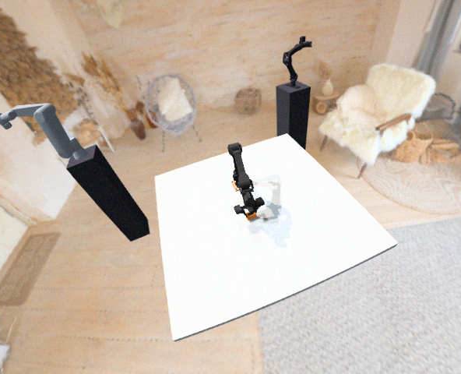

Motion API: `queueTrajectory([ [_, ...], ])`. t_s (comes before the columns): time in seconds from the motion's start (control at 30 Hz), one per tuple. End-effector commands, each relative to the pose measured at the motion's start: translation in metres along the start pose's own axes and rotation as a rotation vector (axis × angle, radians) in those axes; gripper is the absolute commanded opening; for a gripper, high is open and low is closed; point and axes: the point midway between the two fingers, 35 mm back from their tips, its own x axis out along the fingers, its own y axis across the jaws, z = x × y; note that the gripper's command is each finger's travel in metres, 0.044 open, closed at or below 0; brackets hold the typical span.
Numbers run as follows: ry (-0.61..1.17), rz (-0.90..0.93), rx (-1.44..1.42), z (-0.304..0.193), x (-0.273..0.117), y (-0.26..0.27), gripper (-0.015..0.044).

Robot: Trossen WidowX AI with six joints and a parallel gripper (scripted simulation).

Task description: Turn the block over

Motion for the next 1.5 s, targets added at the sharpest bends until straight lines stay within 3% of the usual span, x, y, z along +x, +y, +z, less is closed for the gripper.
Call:
queueTrajectory([
  [0.0, -0.07, 0.002, -0.002, 0.0, -0.002, 0.0, 0.0],
  [0.6, -0.368, -0.001, -0.008, -0.006, -0.003, 0.0, 0.0],
  [0.8, -0.382, -0.001, -0.009, -0.006, -0.002, 0.0, 0.0],
  [1.47, -0.667, 0.002, 0.001, 0.005, 0.033, -0.003, 0.0],
])
